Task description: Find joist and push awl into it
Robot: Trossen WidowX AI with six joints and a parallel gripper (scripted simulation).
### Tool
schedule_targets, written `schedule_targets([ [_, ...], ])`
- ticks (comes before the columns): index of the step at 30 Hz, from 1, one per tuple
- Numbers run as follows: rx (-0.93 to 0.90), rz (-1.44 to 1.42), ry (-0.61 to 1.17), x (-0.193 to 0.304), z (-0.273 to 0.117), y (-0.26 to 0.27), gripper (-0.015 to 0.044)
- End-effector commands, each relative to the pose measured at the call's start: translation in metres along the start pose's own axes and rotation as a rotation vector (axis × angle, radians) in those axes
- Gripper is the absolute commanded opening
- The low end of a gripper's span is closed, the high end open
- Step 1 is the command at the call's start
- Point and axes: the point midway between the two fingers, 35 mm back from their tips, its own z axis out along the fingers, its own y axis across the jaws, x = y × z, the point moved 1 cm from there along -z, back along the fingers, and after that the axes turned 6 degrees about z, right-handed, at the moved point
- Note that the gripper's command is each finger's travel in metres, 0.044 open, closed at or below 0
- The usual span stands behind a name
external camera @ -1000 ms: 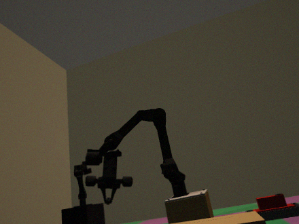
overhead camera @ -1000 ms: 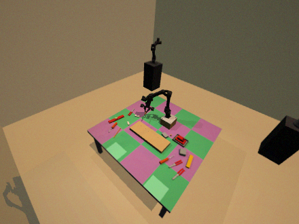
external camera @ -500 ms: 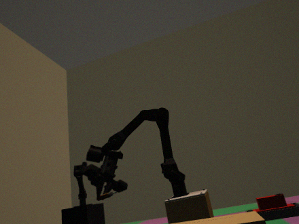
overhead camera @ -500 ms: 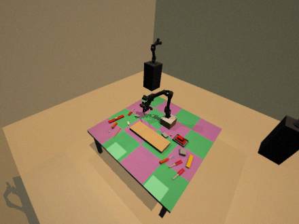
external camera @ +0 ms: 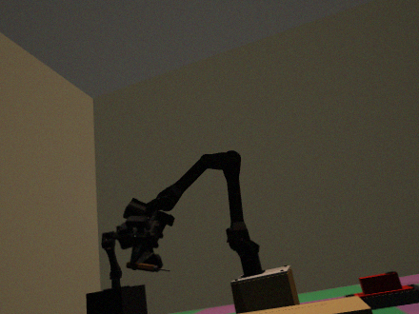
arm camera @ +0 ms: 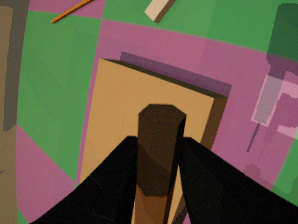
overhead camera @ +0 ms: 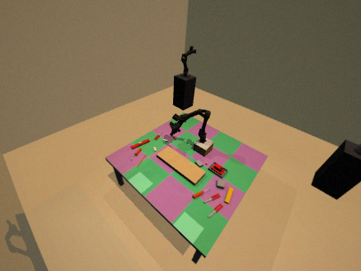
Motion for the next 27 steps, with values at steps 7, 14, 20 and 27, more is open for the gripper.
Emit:
schedule_targets([
  [7, -0.169, -0.432, -0.038, 0.003, -0.007, 0.023, 0.0000],
  [14, -0.273, -0.736, -0.091, 0.006, -0.014, 0.038, 0.0000],
  [20, -0.355, -0.999, -0.154, 0.011, -0.021, 0.050, 0.0000],
  [27, -0.441, -1.299, -0.246, 0.018, -0.030, 0.061, 0.0000],
])
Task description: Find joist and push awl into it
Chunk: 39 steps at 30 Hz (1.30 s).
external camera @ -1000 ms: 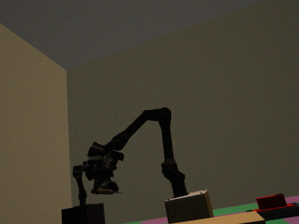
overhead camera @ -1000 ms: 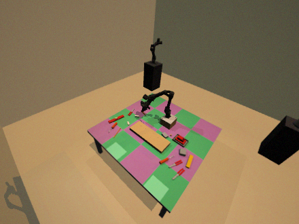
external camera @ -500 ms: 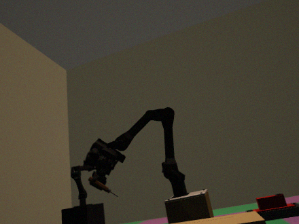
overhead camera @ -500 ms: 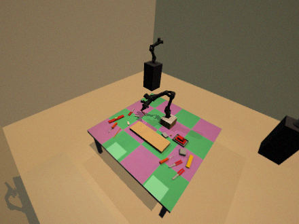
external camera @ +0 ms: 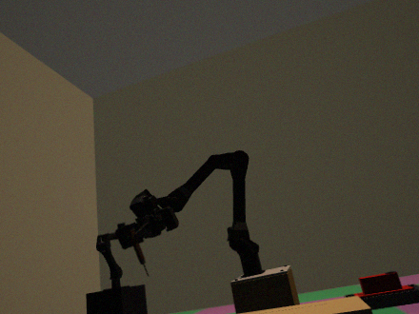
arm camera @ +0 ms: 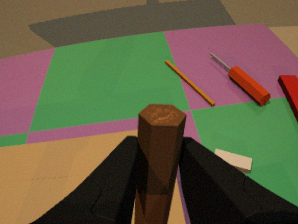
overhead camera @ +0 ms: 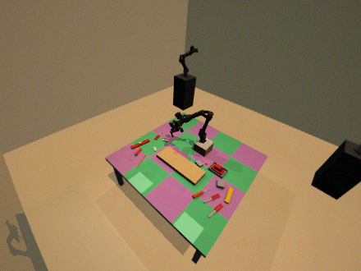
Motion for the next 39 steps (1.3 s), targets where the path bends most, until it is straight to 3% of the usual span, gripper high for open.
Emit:
schedule_targets([
  [1, -0.035, -0.161, -0.043, -0.006, -0.003, 0.008, 0.0000],
  [3, -0.015, -0.070, -0.016, -0.002, 0.000, 0.003, 0.0000],
  [31, -0.034, -0.151, -0.012, 0.017, 0.114, 0.058, 0.0000],
  [39, -0.036, -0.163, -0.033, 0.020, 0.129, 0.072, 0.0000],
])
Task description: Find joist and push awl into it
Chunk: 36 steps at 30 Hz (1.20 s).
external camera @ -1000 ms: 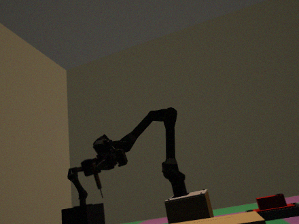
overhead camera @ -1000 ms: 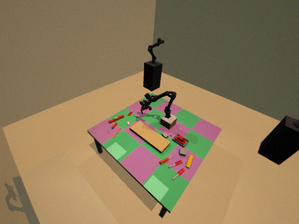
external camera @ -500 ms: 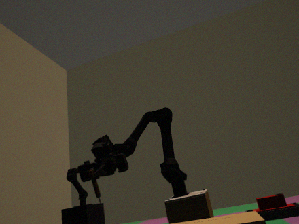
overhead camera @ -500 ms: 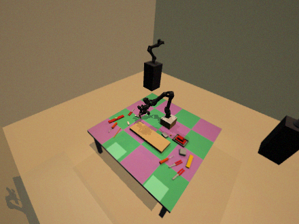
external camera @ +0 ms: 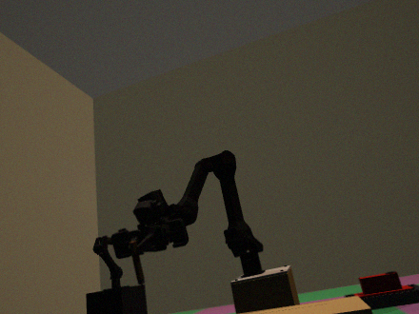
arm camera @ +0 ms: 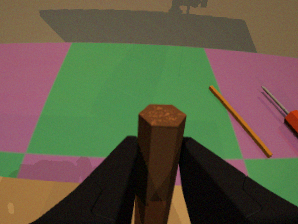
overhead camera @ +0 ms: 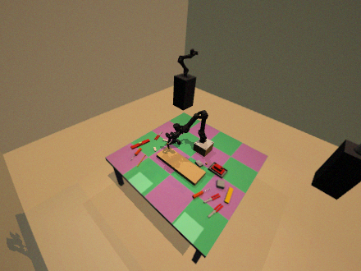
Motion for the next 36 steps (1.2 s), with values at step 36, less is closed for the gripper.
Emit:
schedule_targets([
  [36, 0.007, 0.002, -0.006, 0.018, 0.011, 0.000, 0.0000],
])
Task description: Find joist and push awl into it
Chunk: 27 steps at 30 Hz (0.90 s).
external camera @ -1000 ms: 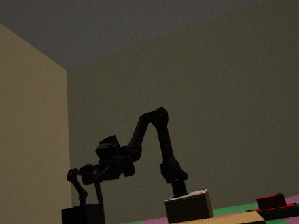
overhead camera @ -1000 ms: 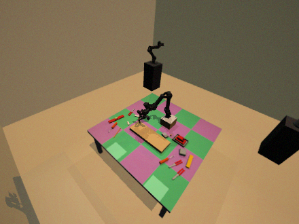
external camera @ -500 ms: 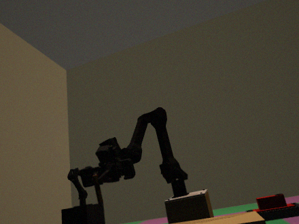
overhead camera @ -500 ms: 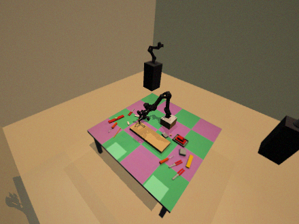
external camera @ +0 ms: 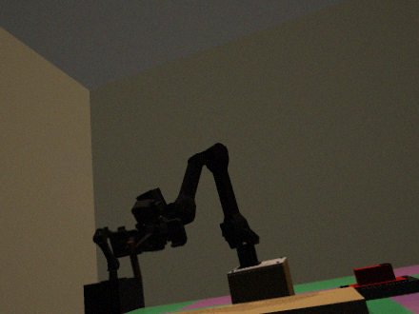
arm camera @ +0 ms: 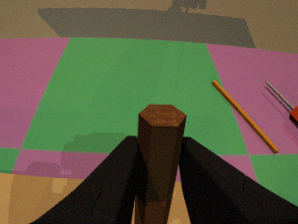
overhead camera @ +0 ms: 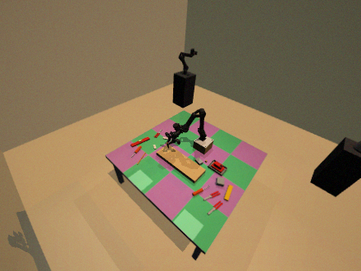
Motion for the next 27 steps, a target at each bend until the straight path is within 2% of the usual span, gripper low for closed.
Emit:
schedule_targets([
  [1, 0.003, 0.004, -0.001, 0.002, 0.001, -0.001, 0.0000],
  [27, 0.003, 0.004, -0.001, 0.017, 0.006, -0.002, 0.0000],
])
